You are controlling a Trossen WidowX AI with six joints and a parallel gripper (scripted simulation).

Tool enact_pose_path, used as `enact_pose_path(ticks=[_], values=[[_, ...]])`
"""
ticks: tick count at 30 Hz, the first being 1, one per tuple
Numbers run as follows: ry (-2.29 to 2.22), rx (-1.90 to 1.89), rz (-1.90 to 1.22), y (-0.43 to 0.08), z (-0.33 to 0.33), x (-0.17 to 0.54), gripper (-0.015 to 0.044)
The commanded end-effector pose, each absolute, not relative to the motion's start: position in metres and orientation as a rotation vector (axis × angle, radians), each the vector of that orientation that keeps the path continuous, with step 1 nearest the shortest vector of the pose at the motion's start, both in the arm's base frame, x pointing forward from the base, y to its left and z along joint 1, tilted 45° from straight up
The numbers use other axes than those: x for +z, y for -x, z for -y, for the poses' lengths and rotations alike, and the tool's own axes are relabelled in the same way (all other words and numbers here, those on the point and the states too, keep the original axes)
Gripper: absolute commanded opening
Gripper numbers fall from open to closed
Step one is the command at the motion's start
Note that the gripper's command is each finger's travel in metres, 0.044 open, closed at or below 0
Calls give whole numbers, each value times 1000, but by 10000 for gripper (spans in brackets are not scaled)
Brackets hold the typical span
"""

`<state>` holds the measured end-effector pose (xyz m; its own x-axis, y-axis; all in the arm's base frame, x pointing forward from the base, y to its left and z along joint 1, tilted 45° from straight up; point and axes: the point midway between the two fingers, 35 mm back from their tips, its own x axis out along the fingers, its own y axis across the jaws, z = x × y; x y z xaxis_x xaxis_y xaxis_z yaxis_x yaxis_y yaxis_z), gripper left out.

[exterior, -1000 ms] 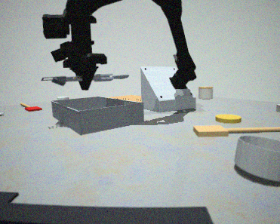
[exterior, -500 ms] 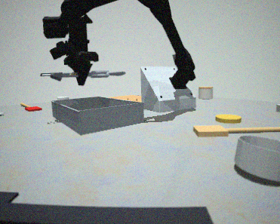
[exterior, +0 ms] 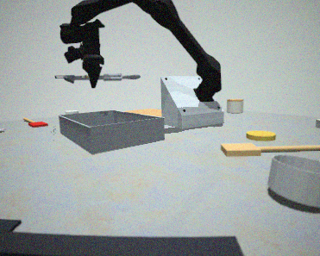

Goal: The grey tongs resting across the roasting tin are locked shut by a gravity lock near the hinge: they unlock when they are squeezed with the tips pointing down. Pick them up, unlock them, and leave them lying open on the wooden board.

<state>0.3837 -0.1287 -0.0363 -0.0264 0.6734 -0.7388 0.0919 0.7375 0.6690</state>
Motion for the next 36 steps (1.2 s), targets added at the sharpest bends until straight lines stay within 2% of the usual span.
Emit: enact_pose_path(ticks=[1, 10, 19, 36], values=[[-688, 467, -1569, -369, 163, -55, -150], [-802, 391, -1610, -331, 215, -92, -150], [-827, 362, -1619, -318, 227, -99, -150], [-997, 124, -1690, -214, 298, -144, -150]])
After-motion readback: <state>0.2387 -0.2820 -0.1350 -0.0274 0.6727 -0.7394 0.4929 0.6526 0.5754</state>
